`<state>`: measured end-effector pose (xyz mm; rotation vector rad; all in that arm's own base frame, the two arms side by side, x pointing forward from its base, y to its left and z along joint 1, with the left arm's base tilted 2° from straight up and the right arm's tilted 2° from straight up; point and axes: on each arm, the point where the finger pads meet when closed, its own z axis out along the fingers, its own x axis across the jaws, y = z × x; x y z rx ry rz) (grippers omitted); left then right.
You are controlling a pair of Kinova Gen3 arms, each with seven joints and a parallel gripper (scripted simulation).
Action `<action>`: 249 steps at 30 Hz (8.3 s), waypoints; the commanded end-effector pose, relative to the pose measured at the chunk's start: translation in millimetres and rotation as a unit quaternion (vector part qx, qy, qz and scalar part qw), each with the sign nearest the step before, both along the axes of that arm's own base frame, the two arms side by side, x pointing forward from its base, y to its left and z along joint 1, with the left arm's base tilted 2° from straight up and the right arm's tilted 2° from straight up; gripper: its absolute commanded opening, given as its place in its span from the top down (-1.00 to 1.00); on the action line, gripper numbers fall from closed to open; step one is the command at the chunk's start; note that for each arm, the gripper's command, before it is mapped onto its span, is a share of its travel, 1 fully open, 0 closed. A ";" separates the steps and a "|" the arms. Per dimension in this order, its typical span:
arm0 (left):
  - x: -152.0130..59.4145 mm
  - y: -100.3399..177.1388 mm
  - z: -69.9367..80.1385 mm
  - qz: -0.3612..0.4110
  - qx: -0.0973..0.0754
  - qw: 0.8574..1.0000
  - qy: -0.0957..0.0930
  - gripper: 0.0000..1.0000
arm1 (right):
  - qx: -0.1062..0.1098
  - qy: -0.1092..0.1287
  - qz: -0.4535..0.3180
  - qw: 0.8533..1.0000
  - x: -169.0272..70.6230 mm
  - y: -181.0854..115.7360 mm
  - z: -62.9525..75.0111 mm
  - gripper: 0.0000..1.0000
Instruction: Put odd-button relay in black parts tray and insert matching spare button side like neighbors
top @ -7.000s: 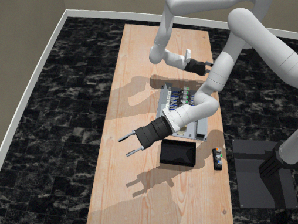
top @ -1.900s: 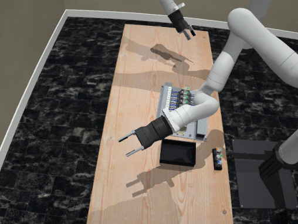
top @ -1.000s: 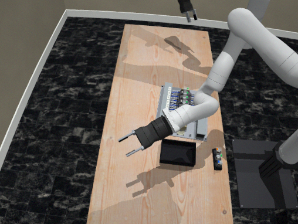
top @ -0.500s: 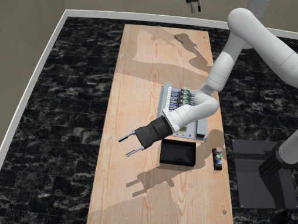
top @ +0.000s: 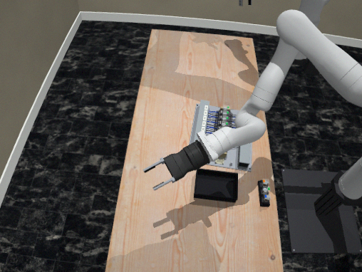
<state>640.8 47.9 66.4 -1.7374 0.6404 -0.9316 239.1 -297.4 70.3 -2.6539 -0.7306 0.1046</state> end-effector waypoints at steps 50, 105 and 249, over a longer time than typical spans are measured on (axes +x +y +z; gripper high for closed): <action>0.5 -0.1 1.5 0.000 0.000 1.000 -0.001 -1.00 | -0.147 -0.048 -0.169 0.973 -143.4 -110.8 88.9 -1.00; 0.5 -0.1 1.5 0.000 0.000 1.000 -0.001 -1.00 | -0.206 -0.049 -0.229 0.950 -210.6 -129.8 123.9 -1.00; -55.2 -123.0 -13.4 0.204 -0.193 0.960 -0.016 -1.00 | -0.207 -0.049 -0.230 0.950 -212.0 -130.1 124.7 -1.00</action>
